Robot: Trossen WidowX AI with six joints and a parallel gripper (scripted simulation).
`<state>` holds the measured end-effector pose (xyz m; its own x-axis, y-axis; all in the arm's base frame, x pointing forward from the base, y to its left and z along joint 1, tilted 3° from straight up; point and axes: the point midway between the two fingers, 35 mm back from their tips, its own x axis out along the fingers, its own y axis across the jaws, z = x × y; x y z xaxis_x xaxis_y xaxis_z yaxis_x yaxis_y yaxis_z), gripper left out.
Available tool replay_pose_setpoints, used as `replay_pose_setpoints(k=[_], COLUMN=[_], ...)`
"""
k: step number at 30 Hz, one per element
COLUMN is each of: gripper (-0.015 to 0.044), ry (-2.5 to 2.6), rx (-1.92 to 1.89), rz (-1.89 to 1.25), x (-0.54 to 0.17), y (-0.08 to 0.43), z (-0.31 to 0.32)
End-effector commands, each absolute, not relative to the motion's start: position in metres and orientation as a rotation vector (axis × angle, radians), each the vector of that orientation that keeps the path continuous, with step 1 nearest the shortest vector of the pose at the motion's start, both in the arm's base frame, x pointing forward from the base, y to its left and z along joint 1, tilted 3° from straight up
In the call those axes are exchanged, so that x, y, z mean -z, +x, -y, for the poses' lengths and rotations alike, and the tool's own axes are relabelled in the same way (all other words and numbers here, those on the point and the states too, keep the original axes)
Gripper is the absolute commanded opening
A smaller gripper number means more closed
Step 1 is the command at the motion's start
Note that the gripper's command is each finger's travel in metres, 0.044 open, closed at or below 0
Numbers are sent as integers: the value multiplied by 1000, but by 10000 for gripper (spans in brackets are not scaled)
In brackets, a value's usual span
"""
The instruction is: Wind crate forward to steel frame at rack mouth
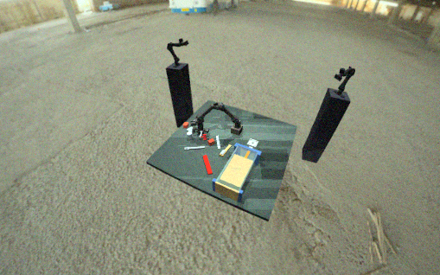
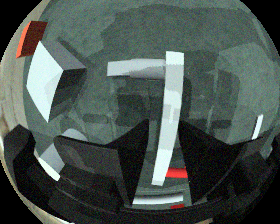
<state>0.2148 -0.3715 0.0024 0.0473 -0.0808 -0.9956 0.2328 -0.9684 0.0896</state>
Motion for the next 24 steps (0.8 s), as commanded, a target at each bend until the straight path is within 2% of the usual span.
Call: replay_pose_setpoints(k=[1,14,15,20,24], gripper=[113,27,0,0,0], ry=[2095,2095,2095,2095,2097], rx=[2016,2016,2016,2016,2016], rz=[-154,-154,-154,-154,-155], x=[-3,-3,-3,-6,-41], y=[215,215,215,215,217], z=[372,372,372,372,375])
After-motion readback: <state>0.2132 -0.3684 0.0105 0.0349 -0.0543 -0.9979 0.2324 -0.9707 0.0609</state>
